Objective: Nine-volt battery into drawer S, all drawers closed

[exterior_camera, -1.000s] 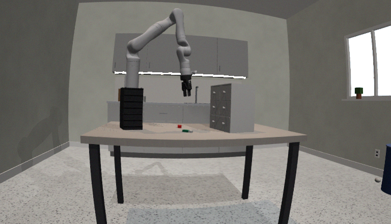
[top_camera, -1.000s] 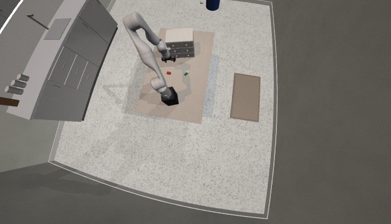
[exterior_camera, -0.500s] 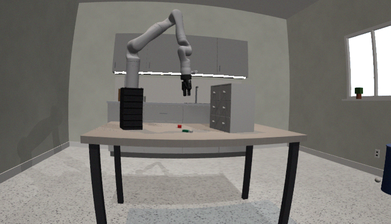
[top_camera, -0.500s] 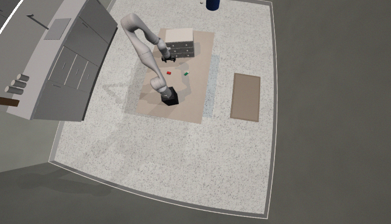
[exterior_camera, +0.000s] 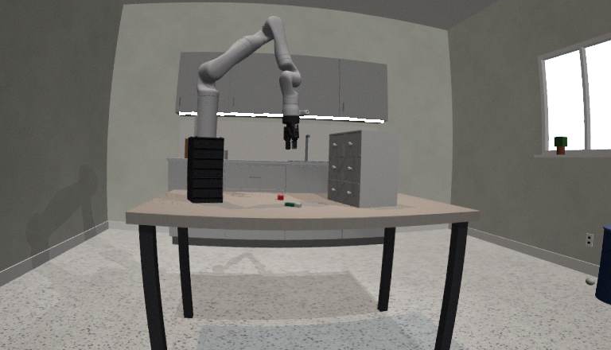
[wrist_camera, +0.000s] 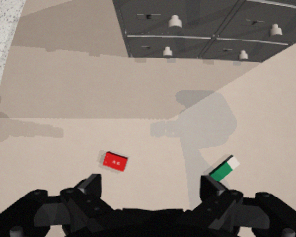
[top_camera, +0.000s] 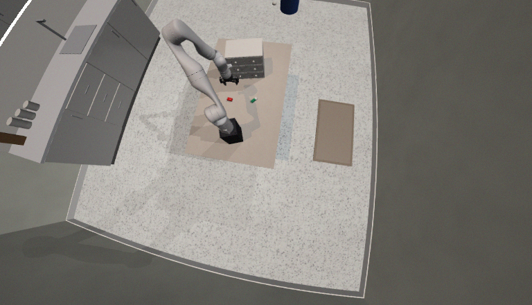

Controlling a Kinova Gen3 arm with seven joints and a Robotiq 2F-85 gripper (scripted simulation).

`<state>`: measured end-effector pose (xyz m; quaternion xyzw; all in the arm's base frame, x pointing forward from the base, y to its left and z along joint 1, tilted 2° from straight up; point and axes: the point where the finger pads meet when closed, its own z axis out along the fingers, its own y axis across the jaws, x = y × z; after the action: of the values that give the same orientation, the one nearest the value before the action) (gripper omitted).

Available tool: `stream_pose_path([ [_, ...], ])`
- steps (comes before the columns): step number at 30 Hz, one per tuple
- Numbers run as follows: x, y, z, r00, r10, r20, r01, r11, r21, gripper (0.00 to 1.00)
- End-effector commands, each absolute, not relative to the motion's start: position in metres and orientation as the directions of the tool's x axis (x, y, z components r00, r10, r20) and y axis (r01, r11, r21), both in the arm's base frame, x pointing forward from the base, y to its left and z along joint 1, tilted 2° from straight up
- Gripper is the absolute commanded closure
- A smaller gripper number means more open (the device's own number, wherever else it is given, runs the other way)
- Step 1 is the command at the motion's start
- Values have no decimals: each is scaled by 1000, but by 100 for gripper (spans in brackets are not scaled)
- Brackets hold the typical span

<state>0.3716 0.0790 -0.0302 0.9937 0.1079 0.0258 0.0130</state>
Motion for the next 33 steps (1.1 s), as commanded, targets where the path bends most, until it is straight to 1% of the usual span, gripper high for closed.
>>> stream_pose_path([
  [1,372,81,-30,974,221,45,220,-975,33,0],
  [33,369,81,-26,975,220,8,220,-975,32,0],
])
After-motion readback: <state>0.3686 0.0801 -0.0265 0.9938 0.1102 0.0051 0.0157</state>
